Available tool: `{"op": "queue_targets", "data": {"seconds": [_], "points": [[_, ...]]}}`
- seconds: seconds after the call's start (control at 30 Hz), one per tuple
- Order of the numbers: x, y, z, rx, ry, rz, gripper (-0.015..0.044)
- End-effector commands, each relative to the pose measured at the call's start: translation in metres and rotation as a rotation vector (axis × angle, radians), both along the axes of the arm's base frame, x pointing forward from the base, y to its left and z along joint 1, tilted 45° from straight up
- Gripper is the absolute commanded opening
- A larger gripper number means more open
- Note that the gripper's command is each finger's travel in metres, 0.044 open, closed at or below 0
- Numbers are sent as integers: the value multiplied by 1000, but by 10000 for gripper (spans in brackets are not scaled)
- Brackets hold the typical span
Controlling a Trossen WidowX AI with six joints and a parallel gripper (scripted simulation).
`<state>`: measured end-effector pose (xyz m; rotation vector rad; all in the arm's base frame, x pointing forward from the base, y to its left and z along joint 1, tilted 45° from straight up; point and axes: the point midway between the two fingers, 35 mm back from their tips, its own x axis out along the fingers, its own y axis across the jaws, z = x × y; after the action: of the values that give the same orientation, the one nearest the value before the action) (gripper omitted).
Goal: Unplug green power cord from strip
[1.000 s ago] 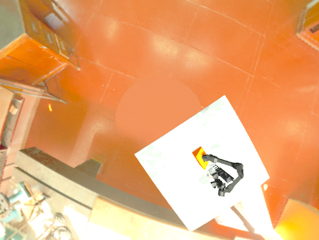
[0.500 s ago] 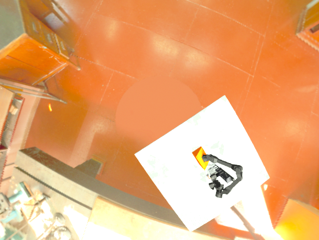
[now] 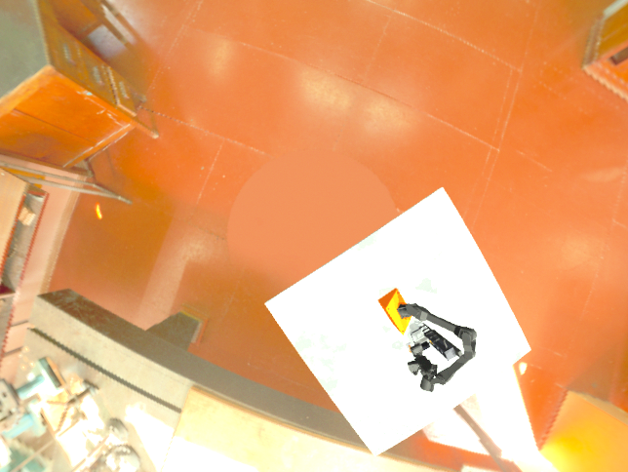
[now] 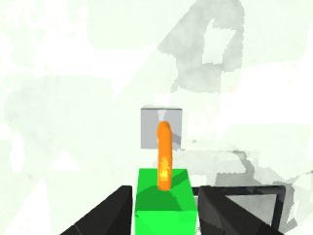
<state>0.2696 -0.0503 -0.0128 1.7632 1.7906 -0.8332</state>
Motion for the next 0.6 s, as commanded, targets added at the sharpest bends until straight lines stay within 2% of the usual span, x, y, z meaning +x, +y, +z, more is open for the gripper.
{"op": "queue_targets", "data": {"seconds": [0.0,0.27,0.4,0.57], "points": [[0,1,0,0,-3,0,236],[0,-12,-7,-2,-3,0,440],[-3,-45,-29,-4,-3,0,440],[-4,-51,-33,-4,-3,0,440]]}}
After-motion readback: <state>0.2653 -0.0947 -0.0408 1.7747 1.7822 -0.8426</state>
